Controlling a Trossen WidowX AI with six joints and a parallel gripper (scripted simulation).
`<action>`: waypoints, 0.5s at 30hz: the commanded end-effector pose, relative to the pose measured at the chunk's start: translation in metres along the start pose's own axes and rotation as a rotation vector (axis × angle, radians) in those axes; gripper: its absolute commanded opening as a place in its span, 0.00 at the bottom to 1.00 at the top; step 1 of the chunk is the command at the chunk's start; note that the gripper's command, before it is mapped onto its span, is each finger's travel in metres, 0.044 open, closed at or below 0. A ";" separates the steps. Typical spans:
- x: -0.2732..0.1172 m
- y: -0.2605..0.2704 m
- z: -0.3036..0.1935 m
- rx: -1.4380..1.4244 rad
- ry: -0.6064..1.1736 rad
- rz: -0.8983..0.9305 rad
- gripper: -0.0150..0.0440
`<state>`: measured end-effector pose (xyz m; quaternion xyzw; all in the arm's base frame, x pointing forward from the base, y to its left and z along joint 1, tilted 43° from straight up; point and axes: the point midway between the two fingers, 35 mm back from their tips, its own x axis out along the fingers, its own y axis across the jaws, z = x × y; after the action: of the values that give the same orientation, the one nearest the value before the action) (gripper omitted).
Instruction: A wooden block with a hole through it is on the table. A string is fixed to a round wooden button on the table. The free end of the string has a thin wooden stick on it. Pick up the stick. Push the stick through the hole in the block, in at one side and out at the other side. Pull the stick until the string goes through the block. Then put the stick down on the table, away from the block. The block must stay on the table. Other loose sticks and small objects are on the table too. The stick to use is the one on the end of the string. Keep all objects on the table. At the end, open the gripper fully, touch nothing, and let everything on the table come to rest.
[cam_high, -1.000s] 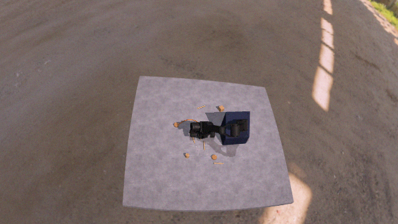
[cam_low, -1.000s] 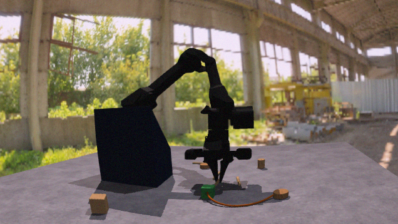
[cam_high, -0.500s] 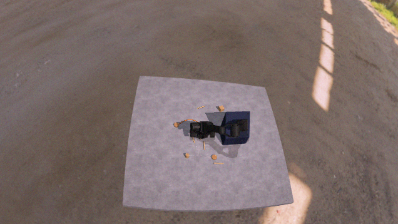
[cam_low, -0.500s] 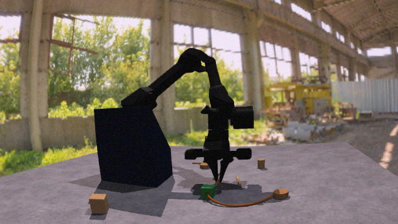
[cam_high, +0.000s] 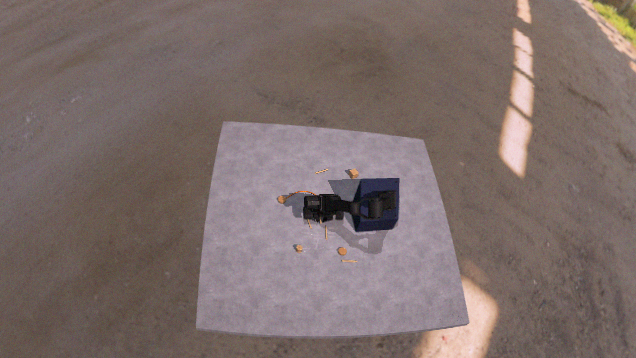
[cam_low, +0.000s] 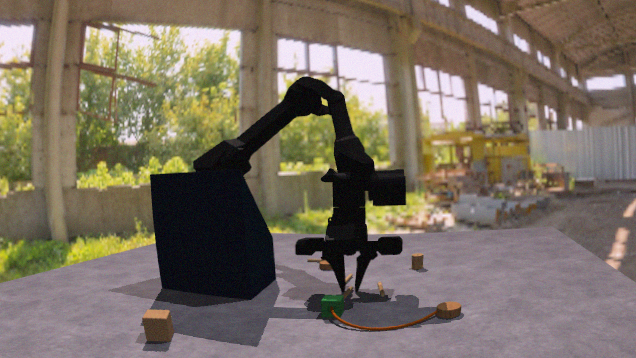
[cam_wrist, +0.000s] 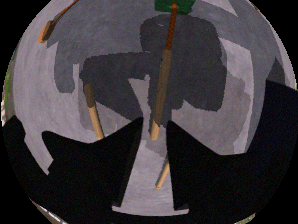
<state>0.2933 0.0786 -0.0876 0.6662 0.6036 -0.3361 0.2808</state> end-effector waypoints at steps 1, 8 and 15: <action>-0.010 0.001 0.001 0.001 -0.002 -0.002 0.61; -0.080 0.002 0.008 -0.003 -0.003 0.003 0.61; -0.074 0.003 0.006 0.000 0.001 0.008 0.70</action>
<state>0.2914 0.0274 -0.0334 0.6678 0.6023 -0.3354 0.2807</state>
